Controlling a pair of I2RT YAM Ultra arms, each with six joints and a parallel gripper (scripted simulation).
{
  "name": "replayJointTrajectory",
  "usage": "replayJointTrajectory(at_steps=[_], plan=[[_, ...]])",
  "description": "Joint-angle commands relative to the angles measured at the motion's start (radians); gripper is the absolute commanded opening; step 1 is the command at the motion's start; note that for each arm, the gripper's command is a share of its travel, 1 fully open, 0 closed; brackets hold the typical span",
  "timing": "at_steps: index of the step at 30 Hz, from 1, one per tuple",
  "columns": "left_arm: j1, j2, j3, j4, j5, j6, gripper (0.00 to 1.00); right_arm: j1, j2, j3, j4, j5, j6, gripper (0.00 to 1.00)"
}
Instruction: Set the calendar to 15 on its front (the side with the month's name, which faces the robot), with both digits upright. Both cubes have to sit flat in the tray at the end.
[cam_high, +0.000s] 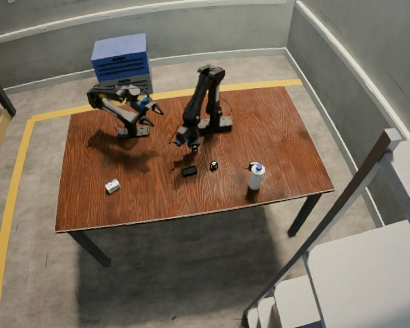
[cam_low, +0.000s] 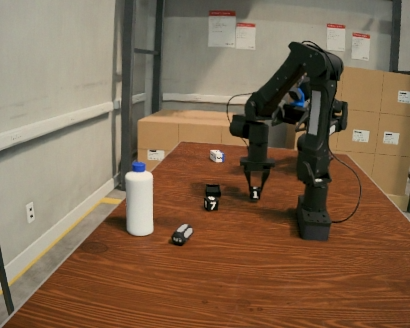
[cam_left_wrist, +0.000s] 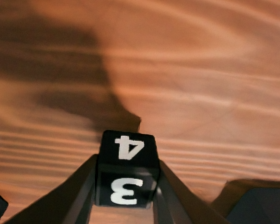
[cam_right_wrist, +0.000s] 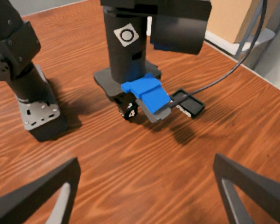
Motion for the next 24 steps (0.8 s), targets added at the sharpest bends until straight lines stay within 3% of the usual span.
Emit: replayJointTrajectory(at_steps=[1,24], plan=[[-0.009,0.015,0.031,0.018,0.004,0.005,0.26,-0.004,-0.017,0.018,-0.018,-0.007,-0.002,1.0],[-0.002,0.016,-0.027,0.075,0.004,0.011,0.26,-0.004,-0.017,0.018,-0.018,-0.007,-0.002,1.0]])
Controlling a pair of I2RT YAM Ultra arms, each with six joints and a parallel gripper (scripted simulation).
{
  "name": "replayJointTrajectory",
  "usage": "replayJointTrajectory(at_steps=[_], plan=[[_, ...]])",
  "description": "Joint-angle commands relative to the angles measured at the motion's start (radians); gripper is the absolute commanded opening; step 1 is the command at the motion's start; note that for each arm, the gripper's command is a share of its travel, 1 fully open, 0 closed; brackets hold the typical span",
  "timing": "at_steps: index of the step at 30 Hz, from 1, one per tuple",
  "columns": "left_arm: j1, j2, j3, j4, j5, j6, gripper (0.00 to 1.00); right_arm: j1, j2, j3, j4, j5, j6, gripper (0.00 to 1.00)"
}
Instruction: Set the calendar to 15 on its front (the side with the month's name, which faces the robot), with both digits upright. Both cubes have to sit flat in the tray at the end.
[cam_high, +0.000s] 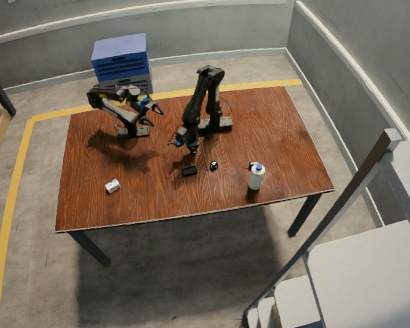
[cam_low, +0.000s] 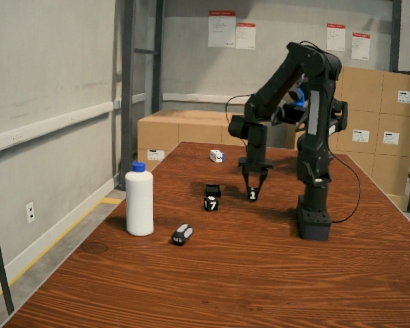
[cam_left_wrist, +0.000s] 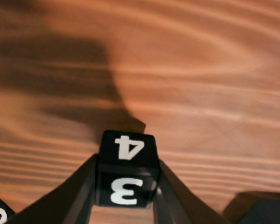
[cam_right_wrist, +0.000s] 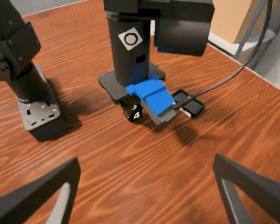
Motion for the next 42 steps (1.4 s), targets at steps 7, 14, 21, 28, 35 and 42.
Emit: replayJointTrajectory(at_steps=[7,14,21,28,35,42], plan=[[-0.001,-0.005,-0.041,0.038,0.004,0.008,0.26,-0.004,-0.017,0.018,-0.018,-0.007,-0.002,1.0],[-0.001,-0.004,-0.041,0.039,0.004,0.006,0.26,-0.004,-0.017,0.018,-0.018,-0.007,-0.002,1.0],[-0.015,-0.029,-0.027,0.014,0.005,-0.012,0.56,-0.004,-0.017,0.018,-0.018,-0.007,-0.002,1.0],[-0.029,-0.061,-0.011,0.001,0.005,-0.027,0.56,-0.004,-0.017,0.018,-0.018,-0.007,-0.002,1.0],[-0.02,-0.098,0.023,-0.066,0.004,-0.018,0.56,-0.004,-0.017,0.018,-0.018,-0.007,-0.002,1.0],[-0.01,-0.129,0.058,-0.131,0.004,-0.014,1.0,-0.004,-0.017,0.018,-0.018,-0.007,-0.002,1.0]])
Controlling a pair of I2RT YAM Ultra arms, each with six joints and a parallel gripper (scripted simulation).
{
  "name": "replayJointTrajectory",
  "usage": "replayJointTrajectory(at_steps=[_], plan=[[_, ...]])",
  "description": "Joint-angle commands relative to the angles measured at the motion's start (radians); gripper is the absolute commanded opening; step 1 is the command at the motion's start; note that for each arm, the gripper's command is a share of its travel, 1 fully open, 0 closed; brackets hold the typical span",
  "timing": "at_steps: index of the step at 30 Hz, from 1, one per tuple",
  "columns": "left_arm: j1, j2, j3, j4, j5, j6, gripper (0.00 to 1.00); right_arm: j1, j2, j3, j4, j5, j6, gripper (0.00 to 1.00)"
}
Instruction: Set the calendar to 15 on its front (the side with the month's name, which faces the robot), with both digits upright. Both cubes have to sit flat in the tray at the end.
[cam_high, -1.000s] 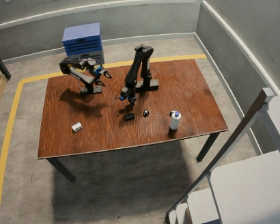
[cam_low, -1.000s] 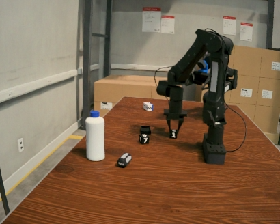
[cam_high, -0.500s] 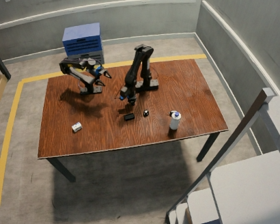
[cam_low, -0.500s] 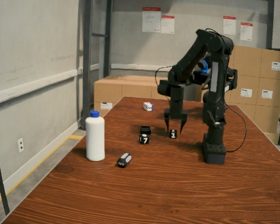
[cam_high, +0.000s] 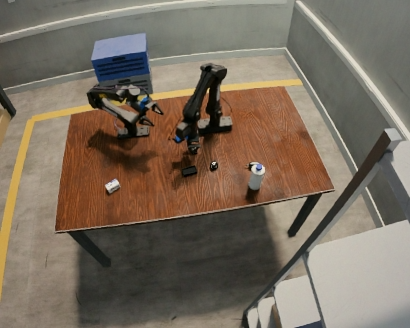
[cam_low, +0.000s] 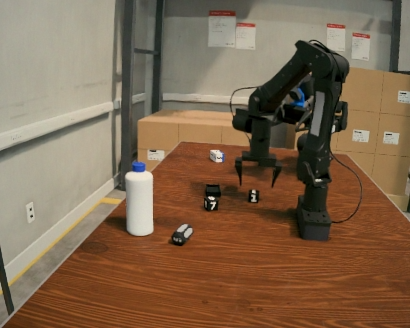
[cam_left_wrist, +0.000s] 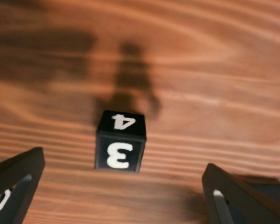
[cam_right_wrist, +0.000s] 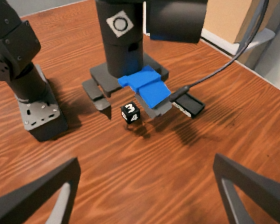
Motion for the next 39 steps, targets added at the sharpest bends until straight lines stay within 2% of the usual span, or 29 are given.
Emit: replayJointTrajectory(at_steps=[1,6,12,15,17,18,22,32,34,35,39], plan=[[0.01,-0.049,0.065,-0.074,0.004,0.006,1.0,-0.004,-0.017,0.018,-0.018,-0.007,-0.002,1.0],[0.016,-0.069,0.136,-0.18,0.004,0.017,1.0,-0.004,-0.017,0.018,-0.018,-0.007,-0.002,1.0],[0.029,-0.025,0.126,-0.17,0.004,0.031,1.0,-0.004,-0.017,0.018,-0.018,-0.007,-0.002,1.0],[0.04,-0.025,0.122,-0.153,0.048,0.075,0.66,-0.004,-0.017,0.018,-0.018,-0.007,-0.002,1.0],[0.04,-0.025,0.122,-0.153,0.048,0.075,0.66,-0.004,-0.017,0.018,-0.018,-0.007,-0.002,1.0],[0.052,-0.024,0.12,-0.146,0.064,0.096,0.55,-0.004,-0.017,0.018,-0.018,-0.007,-0.002,1.0],[0.158,-0.02,0.077,-0.079,0.171,0.231,0.55,-0.004,-0.017,0.018,-0.018,-0.007,-0.002,1.0],[0.627,0.028,-0.059,0.108,0.5,0.63,0.55,-0.004,-0.017,0.018,-0.018,-0.007,-0.002,1.0],[0.627,0.028,-0.059,0.108,0.5,0.63,0.55,-0.004,-0.017,0.018,-0.018,-0.007,-0.002,1.0],[0.676,0.048,-0.068,0.123,0.556,0.7,0.55,-0.004,-0.017,0.018,-0.018,-0.007,-0.002,1.0],[0.778,0.062,-0.115,0.184,0.672,0.844,0.55,-0.004,-0.017,0.018,-0.018,-0.007,-0.002,1.0]])
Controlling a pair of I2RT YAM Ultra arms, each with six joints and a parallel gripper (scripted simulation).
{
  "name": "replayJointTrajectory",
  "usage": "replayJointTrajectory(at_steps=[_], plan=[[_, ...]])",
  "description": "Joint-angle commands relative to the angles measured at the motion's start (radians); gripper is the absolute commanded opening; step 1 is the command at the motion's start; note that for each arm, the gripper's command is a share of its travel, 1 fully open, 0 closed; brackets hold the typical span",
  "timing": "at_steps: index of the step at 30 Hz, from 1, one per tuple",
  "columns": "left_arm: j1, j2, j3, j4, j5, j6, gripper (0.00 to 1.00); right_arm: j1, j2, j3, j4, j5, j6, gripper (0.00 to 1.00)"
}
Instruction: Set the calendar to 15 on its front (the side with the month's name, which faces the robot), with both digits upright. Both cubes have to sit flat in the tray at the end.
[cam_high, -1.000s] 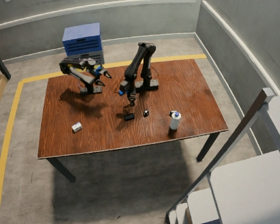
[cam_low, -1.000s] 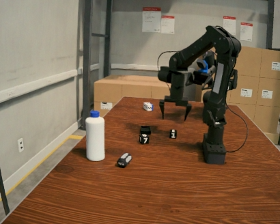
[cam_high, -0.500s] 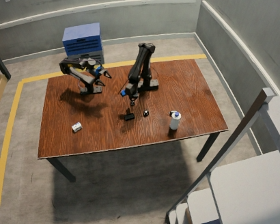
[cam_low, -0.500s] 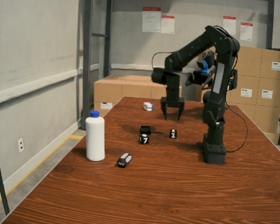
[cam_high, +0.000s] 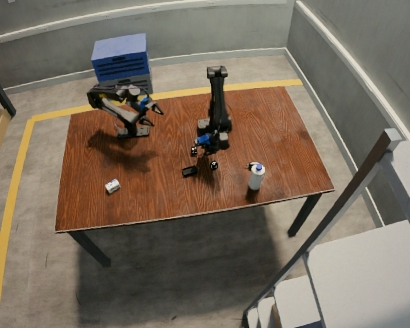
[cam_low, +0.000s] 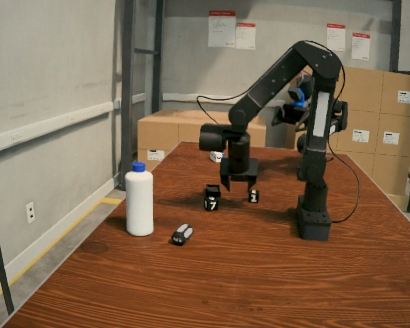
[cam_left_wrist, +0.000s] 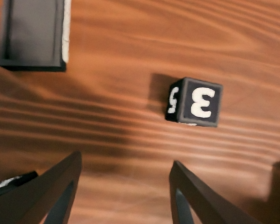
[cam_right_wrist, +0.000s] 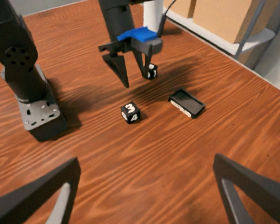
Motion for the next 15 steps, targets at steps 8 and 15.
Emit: replayJointTrajectory(at_steps=[8,15], plan=[[0.186,0.068,-0.126,0.071,0.339,0.365,0.55,-0.004,-0.017,0.018,-0.018,-0.007,-0.002,1.0],[0.225,0.134,-0.204,0.062,0.4,0.445,0.55,-0.004,-0.017,0.018,-0.018,-0.007,-0.002,1.0]])
